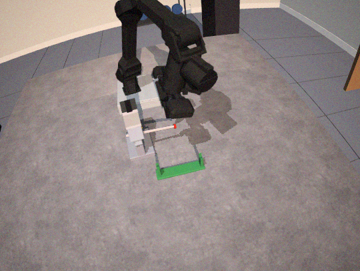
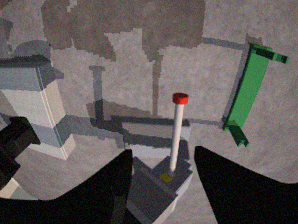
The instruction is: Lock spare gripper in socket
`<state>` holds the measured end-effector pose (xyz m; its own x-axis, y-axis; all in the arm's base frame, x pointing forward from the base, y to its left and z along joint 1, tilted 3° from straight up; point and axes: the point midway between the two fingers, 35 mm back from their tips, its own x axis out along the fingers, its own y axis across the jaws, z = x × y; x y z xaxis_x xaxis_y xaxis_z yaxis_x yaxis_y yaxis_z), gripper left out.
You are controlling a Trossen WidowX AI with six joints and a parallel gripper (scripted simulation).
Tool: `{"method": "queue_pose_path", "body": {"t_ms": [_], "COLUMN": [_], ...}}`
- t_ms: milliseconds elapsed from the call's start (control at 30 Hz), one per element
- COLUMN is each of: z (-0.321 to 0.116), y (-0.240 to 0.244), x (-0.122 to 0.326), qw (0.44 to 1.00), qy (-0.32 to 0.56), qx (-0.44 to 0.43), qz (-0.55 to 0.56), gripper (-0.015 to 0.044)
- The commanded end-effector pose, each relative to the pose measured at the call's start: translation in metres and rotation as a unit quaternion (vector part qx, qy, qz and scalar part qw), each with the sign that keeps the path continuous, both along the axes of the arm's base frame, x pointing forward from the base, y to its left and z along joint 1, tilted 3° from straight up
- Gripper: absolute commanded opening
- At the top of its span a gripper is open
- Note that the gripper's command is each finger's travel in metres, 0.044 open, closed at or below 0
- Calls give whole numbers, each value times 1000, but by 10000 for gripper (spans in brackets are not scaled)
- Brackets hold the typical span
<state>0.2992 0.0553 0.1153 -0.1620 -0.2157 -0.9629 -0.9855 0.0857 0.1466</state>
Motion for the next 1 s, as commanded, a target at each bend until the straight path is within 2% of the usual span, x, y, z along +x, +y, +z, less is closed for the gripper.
{"method": "queue_pose_path", "body": {"t_ms": [0,200,967], "z": [-2,-2,-2], "y": [-1,-1,-1], "x": [-1,-1,-1], "qw": [1000,1000,1000], "qy": [2,2,2], "qx": [0,0,0], "qz": [0,0,0], "gripper": [279,436,440]}}
